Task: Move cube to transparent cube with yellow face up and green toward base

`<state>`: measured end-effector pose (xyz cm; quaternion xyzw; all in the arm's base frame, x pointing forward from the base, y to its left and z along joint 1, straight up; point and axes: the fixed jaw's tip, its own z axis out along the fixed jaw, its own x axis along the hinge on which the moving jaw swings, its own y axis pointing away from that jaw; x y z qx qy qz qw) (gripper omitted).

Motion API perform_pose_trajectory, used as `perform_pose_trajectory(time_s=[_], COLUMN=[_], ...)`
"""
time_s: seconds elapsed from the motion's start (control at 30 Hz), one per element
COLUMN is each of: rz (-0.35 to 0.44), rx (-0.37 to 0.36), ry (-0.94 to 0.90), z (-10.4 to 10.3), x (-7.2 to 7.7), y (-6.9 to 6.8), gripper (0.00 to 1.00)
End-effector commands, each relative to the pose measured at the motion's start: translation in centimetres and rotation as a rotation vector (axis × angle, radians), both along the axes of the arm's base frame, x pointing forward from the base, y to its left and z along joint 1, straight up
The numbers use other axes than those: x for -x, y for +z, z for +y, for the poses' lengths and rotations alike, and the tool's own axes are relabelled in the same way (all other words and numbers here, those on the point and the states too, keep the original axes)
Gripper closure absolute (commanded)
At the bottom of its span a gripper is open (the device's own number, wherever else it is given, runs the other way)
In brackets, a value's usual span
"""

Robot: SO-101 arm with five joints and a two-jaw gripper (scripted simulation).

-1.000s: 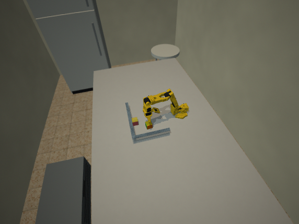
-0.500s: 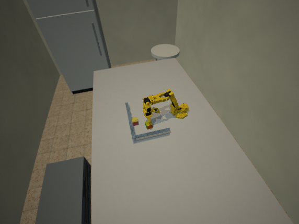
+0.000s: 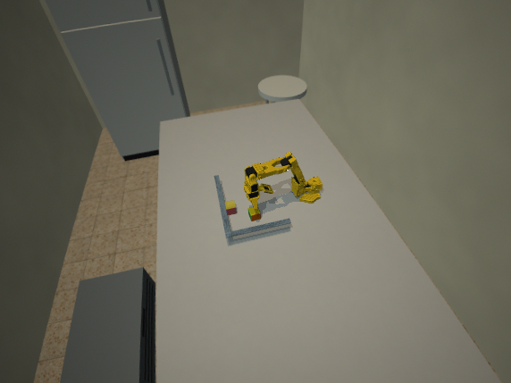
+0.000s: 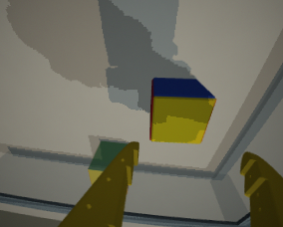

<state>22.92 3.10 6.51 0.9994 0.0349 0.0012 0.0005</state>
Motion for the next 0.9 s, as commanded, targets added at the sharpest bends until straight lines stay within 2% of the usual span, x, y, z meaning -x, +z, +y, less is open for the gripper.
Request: perform_pose_trajectory(time_s=[0.0, 0.03, 0.87], rz=[-0.053, -0.064, -0.070], rx=[-0.010, -0.012, -0.013], ry=[0.001, 0.001, 0.002], z=[0.04, -0.07, -0.07], x=[-0.48, -0.52, -0.56], y=[1.06, 1.46, 1.59], gripper=[0.65, 0.65, 0.65])
